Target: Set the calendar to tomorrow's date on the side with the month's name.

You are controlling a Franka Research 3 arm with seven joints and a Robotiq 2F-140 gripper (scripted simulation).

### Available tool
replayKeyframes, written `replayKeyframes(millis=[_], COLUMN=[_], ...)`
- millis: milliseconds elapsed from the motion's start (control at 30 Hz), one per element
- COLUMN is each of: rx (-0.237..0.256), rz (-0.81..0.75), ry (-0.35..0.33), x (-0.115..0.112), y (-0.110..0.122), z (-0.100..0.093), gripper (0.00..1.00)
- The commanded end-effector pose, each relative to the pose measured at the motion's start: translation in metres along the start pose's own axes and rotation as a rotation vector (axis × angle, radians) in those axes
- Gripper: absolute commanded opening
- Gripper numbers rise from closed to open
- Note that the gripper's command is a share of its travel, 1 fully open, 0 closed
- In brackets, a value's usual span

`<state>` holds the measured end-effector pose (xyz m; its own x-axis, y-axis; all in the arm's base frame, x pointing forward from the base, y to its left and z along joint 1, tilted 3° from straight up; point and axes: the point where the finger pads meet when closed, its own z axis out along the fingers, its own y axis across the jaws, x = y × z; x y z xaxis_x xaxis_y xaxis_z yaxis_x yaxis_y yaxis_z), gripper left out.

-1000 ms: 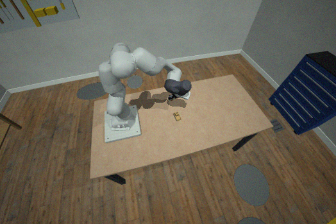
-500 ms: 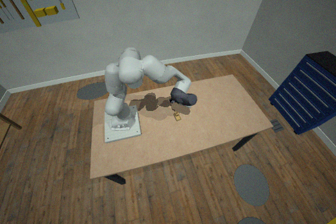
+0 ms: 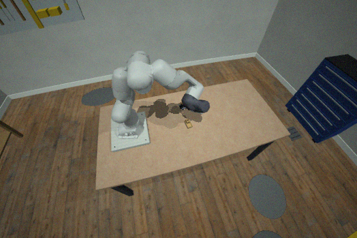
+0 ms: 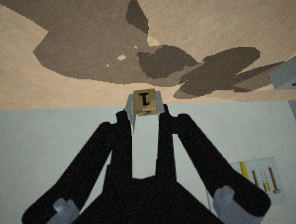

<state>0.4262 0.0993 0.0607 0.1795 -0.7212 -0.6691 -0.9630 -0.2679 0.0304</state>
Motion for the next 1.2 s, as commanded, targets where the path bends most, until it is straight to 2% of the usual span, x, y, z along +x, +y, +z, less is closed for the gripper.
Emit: replayKeyframes(millis=[0,533,1167], rx=[0.0,0.0,0.0], rz=[-0.021,-0.021,-0.021], ry=[-0.008,-0.008,-0.008], x=[-0.001,0.005,0.025], y=[0.0,0.0,-0.001], z=[0.001,0.007,0.028], gripper=[0.17,0.17,0.17])
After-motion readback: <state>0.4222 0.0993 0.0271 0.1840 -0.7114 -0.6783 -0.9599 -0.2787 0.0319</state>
